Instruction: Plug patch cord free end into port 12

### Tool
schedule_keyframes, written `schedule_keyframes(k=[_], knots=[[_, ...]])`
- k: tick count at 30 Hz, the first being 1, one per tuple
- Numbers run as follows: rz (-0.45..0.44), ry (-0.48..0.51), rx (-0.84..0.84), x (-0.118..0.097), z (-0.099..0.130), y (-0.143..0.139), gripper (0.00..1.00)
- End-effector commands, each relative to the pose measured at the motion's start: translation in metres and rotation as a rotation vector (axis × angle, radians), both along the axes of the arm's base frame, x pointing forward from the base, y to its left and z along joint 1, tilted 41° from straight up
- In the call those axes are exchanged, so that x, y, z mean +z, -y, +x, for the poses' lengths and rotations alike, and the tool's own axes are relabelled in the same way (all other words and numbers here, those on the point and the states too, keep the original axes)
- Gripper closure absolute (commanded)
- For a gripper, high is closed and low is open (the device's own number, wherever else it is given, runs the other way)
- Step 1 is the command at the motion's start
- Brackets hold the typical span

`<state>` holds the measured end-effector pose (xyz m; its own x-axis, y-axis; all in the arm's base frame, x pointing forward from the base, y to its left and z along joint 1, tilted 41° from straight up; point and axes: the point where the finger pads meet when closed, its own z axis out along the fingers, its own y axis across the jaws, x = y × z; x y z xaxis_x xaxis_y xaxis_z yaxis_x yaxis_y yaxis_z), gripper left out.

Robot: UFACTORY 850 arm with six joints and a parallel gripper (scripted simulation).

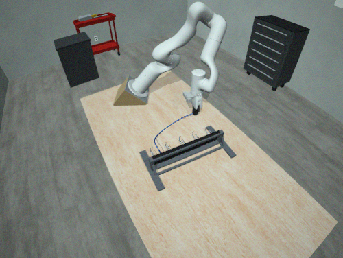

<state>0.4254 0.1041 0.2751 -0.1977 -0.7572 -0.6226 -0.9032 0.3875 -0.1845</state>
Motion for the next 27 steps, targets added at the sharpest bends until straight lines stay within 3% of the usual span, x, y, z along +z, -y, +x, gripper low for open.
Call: schedule_keyframes(k=[1, 27], knots=[[0.000, 0.001, 0.000, 0.0011, 0.0001, 0.0005, 1.00], [0.007, -0.008, -0.012, 0.0005, 0.0013, 0.0029, 1.00]])
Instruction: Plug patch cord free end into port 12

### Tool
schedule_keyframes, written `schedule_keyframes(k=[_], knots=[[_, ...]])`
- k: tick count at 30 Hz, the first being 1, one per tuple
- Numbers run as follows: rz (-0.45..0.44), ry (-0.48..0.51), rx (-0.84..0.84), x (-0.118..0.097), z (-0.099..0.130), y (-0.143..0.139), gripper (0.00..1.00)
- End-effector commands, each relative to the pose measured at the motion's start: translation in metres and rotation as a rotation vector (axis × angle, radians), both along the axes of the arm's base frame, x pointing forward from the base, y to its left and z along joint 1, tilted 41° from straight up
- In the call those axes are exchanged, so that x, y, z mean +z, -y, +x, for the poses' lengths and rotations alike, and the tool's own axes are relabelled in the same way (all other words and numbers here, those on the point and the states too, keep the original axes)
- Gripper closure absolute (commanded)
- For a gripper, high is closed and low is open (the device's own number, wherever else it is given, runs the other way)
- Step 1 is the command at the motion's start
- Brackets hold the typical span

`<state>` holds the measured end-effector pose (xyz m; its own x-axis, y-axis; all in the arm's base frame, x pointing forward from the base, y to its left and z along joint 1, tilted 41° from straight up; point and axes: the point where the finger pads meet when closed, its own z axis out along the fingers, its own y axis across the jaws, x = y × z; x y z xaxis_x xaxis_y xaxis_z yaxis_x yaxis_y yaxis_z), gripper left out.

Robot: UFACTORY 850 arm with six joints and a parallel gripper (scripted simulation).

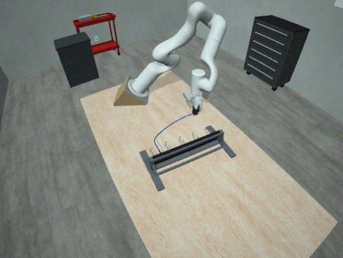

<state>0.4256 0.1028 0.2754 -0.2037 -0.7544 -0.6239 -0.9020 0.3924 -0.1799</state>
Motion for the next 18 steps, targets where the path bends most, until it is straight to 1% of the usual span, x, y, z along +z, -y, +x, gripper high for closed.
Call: schedule_keyframes(k=[1, 11, 18], knots=[[0.005, -0.006, -0.010, 0.000, 0.001, 0.002, 1.00], [0.026, -0.032, -0.045, -0.002, 0.005, 0.009, 1.00], [0.057, -0.072, -0.098, -0.005, 0.010, 0.021, 1.00]])
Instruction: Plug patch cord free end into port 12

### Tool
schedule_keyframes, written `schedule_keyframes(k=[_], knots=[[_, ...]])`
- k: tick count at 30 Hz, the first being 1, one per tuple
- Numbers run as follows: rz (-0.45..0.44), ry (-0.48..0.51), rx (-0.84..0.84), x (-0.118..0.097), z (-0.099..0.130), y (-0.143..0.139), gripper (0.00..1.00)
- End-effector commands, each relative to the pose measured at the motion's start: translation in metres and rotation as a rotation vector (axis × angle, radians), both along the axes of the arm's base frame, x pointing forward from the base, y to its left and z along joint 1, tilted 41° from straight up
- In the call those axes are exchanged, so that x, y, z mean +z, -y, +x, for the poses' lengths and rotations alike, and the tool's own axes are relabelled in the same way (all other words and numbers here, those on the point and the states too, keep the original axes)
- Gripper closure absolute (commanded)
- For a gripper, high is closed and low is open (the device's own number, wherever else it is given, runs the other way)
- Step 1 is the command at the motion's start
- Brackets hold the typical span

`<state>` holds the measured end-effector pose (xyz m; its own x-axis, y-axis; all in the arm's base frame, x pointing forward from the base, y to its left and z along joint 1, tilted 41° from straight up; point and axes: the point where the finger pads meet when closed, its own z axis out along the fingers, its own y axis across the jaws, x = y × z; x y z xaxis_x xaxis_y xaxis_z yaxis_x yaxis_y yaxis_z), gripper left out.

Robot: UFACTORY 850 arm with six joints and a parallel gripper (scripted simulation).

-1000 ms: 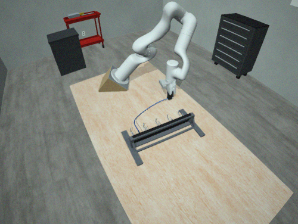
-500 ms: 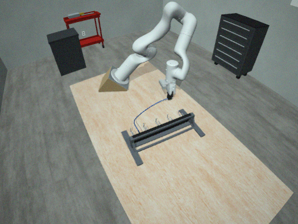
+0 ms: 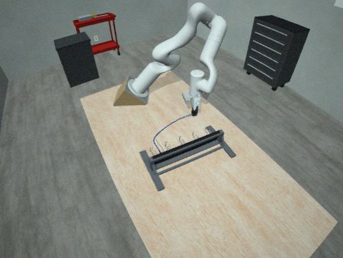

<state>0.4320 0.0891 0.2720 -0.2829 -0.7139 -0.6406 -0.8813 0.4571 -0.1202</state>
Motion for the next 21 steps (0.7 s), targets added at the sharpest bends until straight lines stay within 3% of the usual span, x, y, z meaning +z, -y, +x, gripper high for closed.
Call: schedule_keyframes(k=[1, 21], knots=[[0.024, -0.030, -0.040, -0.002, 0.004, 0.009, 1.00], [0.144, -0.189, -0.248, -0.009, 0.027, 0.053, 1.00]])
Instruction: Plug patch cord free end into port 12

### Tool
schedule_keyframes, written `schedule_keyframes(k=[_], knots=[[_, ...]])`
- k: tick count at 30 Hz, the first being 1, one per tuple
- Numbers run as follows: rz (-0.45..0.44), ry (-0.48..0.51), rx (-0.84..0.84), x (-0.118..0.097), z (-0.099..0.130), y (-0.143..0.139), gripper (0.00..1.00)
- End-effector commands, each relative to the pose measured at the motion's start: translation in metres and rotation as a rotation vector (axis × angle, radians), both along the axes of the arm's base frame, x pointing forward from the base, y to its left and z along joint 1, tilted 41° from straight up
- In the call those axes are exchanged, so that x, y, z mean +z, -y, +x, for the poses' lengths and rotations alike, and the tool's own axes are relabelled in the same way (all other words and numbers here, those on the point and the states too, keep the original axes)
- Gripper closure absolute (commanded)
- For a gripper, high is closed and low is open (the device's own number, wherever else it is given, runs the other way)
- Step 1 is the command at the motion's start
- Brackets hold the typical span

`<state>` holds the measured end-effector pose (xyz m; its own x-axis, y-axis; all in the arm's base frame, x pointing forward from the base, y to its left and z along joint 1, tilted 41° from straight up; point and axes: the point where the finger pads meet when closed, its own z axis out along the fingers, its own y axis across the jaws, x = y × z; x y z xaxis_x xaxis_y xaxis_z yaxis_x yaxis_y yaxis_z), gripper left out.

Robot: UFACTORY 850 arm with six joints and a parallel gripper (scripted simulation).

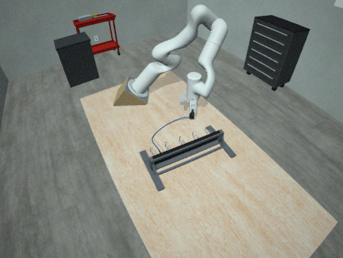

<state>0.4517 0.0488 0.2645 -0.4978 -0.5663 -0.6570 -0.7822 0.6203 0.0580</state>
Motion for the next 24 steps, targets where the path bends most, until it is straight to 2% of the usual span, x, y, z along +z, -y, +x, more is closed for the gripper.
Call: schedule_keyframes(k=[1, 24], knots=[[0.041, -0.058, -0.070, -0.002, 0.008, 0.015, 1.00], [0.205, -0.271, -0.349, -0.012, 0.038, 0.075, 1.00]])
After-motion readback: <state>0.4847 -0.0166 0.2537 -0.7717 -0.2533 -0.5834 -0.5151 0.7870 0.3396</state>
